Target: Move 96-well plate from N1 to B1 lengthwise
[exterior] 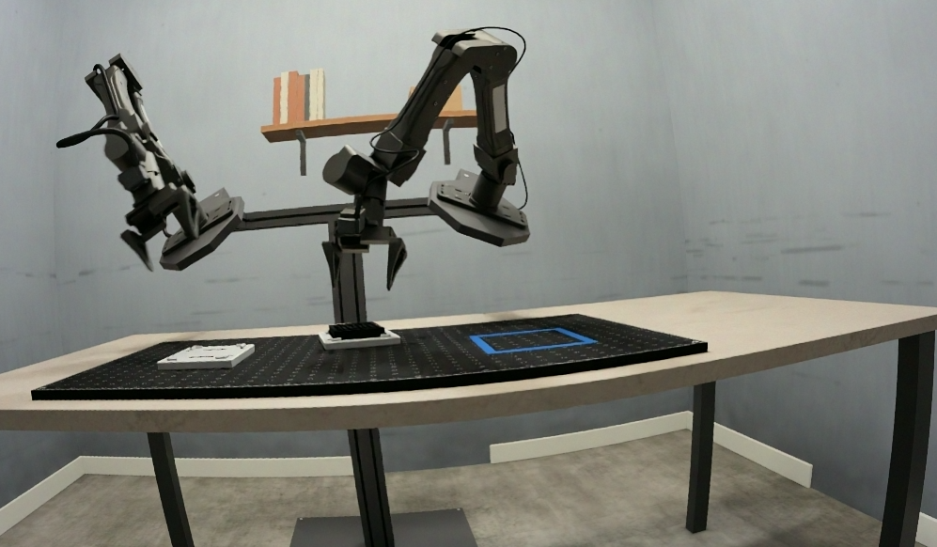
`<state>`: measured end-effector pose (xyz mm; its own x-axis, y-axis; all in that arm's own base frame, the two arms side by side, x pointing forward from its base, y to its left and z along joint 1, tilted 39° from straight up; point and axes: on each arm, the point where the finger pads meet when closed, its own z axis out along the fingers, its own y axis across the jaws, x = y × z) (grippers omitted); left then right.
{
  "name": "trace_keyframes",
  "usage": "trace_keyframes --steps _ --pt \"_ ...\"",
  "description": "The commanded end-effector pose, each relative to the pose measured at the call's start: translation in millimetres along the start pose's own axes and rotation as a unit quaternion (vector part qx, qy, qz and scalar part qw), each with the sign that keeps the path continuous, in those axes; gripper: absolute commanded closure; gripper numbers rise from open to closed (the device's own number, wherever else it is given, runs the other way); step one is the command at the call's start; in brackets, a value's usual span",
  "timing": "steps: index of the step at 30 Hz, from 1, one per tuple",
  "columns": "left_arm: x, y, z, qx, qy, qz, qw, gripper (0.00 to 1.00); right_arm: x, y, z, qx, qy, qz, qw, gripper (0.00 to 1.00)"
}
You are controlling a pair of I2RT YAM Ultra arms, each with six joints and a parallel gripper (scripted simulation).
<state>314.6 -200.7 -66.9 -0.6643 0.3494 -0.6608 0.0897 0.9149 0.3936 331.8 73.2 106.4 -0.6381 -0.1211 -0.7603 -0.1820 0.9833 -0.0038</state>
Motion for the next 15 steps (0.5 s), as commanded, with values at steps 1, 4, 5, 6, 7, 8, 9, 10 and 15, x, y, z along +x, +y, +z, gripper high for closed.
trace_keyframes --steps 1,4,5,6,7,8,9,10,15 --pt "16.0 1.4 5.0 -0.045 0.094 -0.060 0.993 0.00 42.0 23.4 0.5 0.026 0.076 0.033 0.996 0.00" --pt "13.8 -1.4 7.1 -0.053 0.111 -0.092 0.988 0.00 65.5 46.0 -5.5 0.028 0.107 0.018 0.994 0.00" --pt "13.3 -2.1 7.8 -0.056 0.117 -0.102 0.986 0.00 74.6 51.9 -8.1 0.031 0.117 0.011 0.993 0.00" --pt "12.5 -3.0 8.5 -0.058 0.122 -0.111 0.985 0.00 83.2 56.9 -11.1 0.036 0.127 0.005 0.991 0.00" --pt "11.6 -3.9 9.2 -0.061 0.127 -0.121 0.983 0.00 91.2 61.1 -14.3 0.041 0.135 -0.001 0.990 0.00" --pt "11.6 -3.9 9.2 -0.061 0.127 -0.121 0.983 0.00 91.2 61.1 -14.3 0.041 0.135 -0.001 0.990 0.00" --pt "11.6 -3.9 9.2 -0.061 0.127 -0.121 0.983 0.00 91.2 61.1 -14.3 0.041 0.135 -0.001 0.990 0.00" --pt "10.7 -4.8 10.0 -0.062 0.130 -0.128 0.981 0.00 97.2 70.7 -18.7 0.039 0.139 -0.014 0.989 0.00" --pt "5.2 -9.0 13.8 -0.068 0.143 -0.160 0.974 0.00 134.7 82.2 -38.2 0.069 0.160 -0.063 0.983 0.00"
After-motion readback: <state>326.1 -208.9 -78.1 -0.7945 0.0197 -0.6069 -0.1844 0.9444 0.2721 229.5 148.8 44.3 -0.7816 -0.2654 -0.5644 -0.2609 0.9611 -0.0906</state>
